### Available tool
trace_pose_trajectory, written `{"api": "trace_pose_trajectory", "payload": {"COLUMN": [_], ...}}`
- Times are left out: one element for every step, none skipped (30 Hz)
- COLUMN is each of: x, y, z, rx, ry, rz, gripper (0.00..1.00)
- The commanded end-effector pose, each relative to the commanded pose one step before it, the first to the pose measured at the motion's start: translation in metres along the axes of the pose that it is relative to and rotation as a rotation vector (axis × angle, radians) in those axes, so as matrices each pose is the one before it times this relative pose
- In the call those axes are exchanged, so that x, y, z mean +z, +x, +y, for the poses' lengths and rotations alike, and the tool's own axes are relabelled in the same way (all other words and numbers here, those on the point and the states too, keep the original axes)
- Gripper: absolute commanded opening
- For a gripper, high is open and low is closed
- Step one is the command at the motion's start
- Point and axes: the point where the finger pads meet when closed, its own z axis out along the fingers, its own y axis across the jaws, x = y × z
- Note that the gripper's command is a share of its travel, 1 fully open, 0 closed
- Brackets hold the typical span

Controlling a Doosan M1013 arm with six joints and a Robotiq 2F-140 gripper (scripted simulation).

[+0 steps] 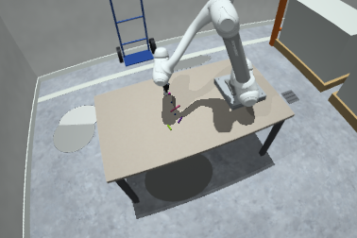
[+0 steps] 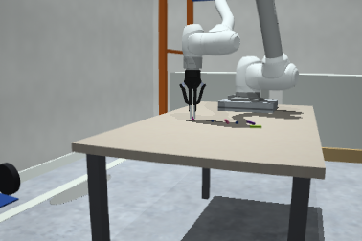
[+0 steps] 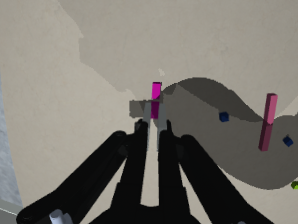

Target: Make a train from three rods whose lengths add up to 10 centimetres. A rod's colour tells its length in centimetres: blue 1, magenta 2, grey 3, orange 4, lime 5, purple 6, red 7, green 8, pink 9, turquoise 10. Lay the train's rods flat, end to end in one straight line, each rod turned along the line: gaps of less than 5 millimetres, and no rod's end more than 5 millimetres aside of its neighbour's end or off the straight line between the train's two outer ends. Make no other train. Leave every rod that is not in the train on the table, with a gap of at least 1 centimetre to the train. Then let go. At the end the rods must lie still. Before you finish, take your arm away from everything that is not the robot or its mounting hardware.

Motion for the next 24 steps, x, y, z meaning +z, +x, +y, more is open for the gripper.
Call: {"api": "trace_pose_trajectory", "payload": {"x": [-0.00011,0.00000,0.00000,0.00000,0.00000,0.00000,0.00000,0.00000,0.00000,0.00000,0.00000,0.00000,0.00000,0.00001,0.00005,0.00013,0.00023,0.00000,0.00000,0.00035,0.00047,0.00058,0.00069,0.00078], "y": [-0.00003,0.00000,0.00000,0.00000,0.00000,0.00000,0.00000,0.00000,0.00000,0.00000,0.00000,0.00000,0.00000,0.00000,0.00000,0.00000,0.00000,0.00000,0.00000,0.00000,0.00000,0.00000,0.00000,0.00000], "z": [0.00004,0.00000,0.00000,0.00000,0.00000,0.00000,0.00000,0.00000,0.00000,0.00000,0.00000,0.00000,0.00000,0.00000,0.00000,0.00000,0.00000,0.00000,0.00000,0.00000,0.00000,0.00000,0.00000,0.00000], "rx": [-0.00003,0.00000,0.00000,0.00000,0.00000,0.00000,0.00000,0.00000,0.00000,0.00000,0.00000,0.00000,0.00000,0.00000,0.00000,0.00000,0.00000,0.00000,0.00000,0.00000,0.00000,0.00000,0.00000,0.00000], "ry": [-0.00011,0.00000,0.00000,0.00000,0.00000,0.00000,0.00000,0.00000,0.00000,0.00000,0.00000,0.00000,0.00000,0.00000,0.00000,0.00000,0.00000,0.00000,0.00000,0.00000,0.00000,0.00000,0.00000,0.00000], "rz": [-0.00020,0.00000,0.00000,0.00000,0.00000,0.00000,0.00000,0.00000,0.00000,0.00000,0.00000,0.00000,0.00000,0.00000,0.00000,0.00000,0.00000,0.00000,0.00000,0.00000,0.00000,0.00000,0.00000,0.00000], "gripper": [0.03,0.03,0.03,0.03,0.03,0.03,0.03,0.03,0.03,0.03,0.03,0.03,0.03,0.03,0.03,0.03,0.03,0.03,0.03,0.03,0.03,0.03,0.03,0.03]}}
